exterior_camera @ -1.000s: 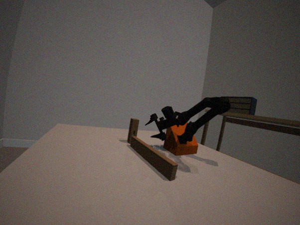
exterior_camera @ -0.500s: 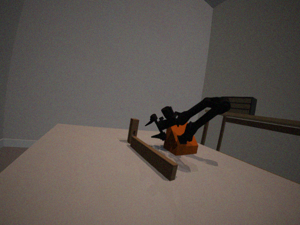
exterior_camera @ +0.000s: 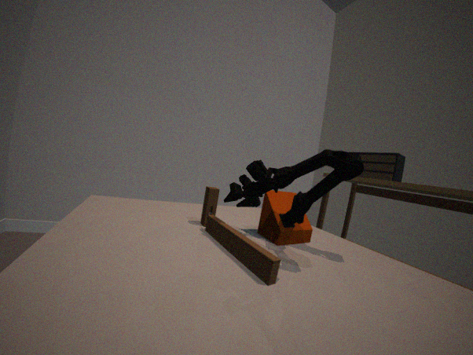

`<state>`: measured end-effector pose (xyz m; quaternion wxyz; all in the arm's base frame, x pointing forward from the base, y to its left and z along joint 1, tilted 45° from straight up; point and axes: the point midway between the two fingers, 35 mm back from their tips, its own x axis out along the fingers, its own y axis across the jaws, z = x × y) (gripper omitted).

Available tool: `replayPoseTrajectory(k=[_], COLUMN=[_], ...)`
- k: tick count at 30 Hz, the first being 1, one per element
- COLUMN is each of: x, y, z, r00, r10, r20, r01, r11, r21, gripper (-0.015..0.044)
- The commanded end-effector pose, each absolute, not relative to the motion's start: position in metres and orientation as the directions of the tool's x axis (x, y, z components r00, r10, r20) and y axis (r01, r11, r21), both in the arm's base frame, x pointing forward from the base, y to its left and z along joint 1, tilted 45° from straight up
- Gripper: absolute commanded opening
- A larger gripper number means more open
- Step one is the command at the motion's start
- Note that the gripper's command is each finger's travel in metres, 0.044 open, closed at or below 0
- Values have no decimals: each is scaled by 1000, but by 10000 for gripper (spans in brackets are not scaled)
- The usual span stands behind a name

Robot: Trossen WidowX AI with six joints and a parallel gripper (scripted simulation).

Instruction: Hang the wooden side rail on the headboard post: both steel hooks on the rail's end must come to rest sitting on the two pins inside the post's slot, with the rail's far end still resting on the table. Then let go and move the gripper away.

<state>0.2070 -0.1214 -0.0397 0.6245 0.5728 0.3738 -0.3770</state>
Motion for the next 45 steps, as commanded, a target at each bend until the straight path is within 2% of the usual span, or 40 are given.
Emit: replayPoseTrajectory(k=[1,26,28,32,37,41,45], x=[216,216,218,228,240,249,258], y=[-129,-129,-128,-125,-120,-115,-111], z=[-32,-32,-32,-30,-27,-22,-16], r00=[401,401,393,347,284,232,181], r10=[-44,-44,-27,70,195,293,387], r20=[-915,-915,-919,-935,-939,-928,-904], r01=[860,860,841,664,301,-41,-376], r11=[362,362,415,686,911,956,877], r21=[360,360,348,297,280,291,299], gripper=[440,440,440,440,440,440,440])
